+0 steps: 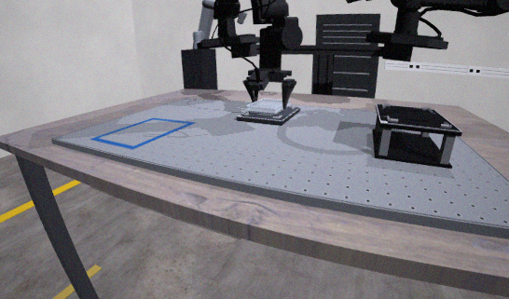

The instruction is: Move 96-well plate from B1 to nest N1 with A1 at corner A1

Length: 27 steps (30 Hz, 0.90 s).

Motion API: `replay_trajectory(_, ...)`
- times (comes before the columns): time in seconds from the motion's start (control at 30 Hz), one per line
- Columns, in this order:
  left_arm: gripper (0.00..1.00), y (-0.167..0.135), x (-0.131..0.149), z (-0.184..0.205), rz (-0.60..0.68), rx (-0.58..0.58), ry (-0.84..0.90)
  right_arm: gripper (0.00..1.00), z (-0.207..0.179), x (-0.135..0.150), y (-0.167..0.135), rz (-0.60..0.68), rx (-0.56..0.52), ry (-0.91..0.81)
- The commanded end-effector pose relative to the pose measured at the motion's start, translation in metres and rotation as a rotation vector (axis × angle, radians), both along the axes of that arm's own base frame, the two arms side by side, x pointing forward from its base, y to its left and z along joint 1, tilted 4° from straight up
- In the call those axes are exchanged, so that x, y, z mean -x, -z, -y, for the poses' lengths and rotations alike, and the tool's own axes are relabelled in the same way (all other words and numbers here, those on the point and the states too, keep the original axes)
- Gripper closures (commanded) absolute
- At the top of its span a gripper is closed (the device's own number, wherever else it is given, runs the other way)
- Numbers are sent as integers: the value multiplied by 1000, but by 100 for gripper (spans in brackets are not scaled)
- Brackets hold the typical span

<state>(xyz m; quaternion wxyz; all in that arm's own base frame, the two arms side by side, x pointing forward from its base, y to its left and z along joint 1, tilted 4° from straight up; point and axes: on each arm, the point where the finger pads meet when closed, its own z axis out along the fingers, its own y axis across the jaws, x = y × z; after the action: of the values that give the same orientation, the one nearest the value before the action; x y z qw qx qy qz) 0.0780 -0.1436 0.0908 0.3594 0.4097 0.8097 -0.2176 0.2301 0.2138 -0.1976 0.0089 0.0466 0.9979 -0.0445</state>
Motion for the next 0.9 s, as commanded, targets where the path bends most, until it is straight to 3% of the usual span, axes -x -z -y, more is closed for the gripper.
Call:
replay_trajectory(0.0, 0, -2, 0, -1, 3, 5, -1, 18, -7, -6, -13, 13, -13, -4)
replay_trajectory(0.87, 0, -2, 0, -1, 3, 5, -1, 18, -17, -18, -20, 24, -30, -5)
